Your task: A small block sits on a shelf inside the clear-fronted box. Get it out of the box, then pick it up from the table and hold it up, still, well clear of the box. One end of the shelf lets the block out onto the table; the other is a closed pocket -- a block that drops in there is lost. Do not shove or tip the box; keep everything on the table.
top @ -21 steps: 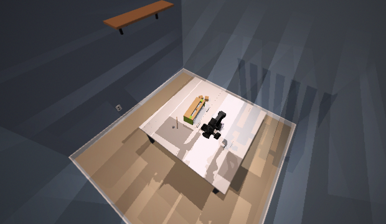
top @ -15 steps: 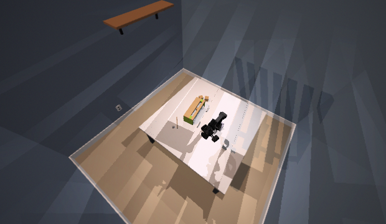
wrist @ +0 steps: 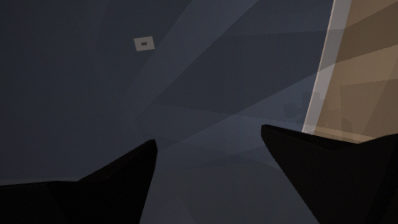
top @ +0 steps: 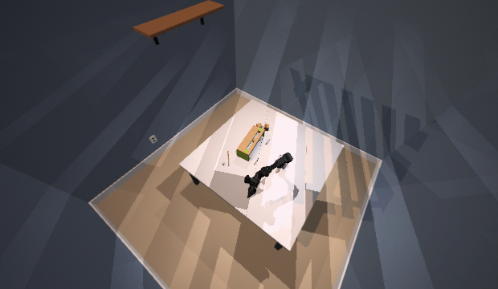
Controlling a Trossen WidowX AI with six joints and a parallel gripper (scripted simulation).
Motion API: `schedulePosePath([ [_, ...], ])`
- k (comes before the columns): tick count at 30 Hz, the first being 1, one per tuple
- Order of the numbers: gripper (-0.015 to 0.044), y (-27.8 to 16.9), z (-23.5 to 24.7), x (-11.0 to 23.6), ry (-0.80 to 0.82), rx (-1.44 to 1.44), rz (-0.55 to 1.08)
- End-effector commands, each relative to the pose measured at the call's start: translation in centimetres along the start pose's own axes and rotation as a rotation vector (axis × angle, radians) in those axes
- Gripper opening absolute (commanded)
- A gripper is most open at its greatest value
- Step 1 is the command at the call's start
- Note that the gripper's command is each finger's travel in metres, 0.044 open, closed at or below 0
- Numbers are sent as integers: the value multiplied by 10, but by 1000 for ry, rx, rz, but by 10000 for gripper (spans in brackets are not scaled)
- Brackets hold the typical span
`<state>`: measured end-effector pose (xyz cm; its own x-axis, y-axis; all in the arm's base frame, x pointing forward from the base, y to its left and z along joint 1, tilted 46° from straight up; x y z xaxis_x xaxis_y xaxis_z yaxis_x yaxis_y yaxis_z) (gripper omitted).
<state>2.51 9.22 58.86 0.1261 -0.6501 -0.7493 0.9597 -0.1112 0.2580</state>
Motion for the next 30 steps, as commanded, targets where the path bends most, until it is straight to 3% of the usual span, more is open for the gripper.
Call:
schedulePosePath([
  [1,400,33,-47,-5,-222,300,-95],
  [14,400,127,-133,38,-861,972,-97],
  [26,400,207,-166,137,-1469,1256,73],
  [30,400,224,-169,176,-1654,1287,200],
])
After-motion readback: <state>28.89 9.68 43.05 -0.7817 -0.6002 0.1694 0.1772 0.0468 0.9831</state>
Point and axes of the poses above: the point midway between the two fingers, 35 mm back from their tips, its own x axis back along the fingers, its own z axis across the jaws, y = z × x, the point moved 9 cm from there along x, back along the fingers, and after that the axes turned 10 degrees about x, right-handed, at the moved point
